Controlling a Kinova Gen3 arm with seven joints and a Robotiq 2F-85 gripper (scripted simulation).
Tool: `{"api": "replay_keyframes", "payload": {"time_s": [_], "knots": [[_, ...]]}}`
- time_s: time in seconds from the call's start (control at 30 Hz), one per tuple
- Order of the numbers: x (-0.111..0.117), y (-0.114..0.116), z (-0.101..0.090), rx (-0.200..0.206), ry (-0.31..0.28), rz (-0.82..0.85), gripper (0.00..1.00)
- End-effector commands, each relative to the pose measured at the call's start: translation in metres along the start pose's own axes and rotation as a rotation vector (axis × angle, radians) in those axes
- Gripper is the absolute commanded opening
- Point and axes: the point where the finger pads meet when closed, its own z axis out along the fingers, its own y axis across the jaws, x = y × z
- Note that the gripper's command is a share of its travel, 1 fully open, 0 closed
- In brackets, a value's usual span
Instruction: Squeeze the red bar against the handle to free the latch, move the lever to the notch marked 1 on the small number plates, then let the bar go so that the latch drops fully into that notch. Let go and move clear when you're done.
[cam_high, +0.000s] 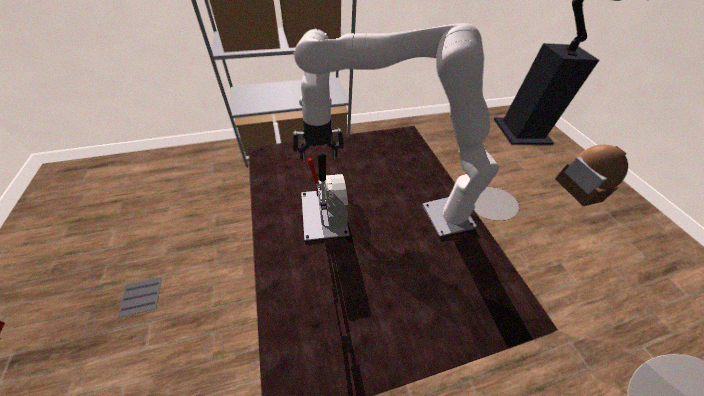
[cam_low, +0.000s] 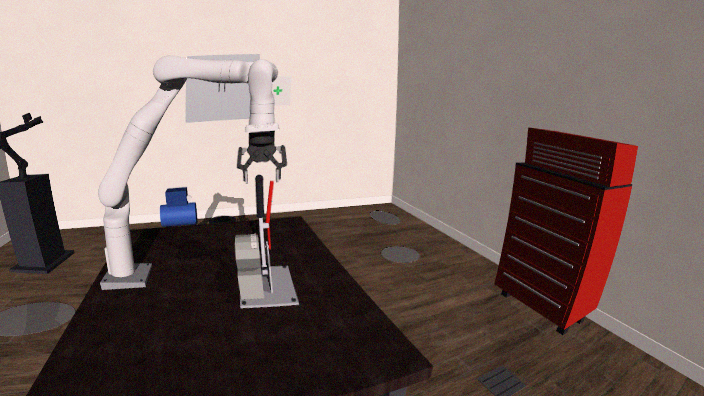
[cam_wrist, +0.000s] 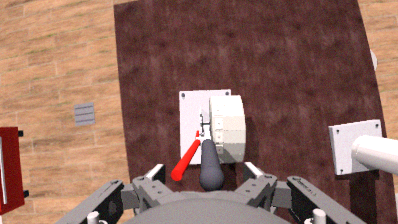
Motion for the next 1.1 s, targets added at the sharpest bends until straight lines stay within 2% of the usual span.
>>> {"api": "replay_keyframes", "payload": {"time_s": [0.0,0.5,1.07], "knots": [[-0.001,0.001,0.006,-0.004,-0.001,0.000,0.98],[-0.001,0.002,0.023,-0.004,-0.001,0.000,0.98],[-0.001,0.002,0.025,-0.004,-0.001,0.000,0.98]]}}
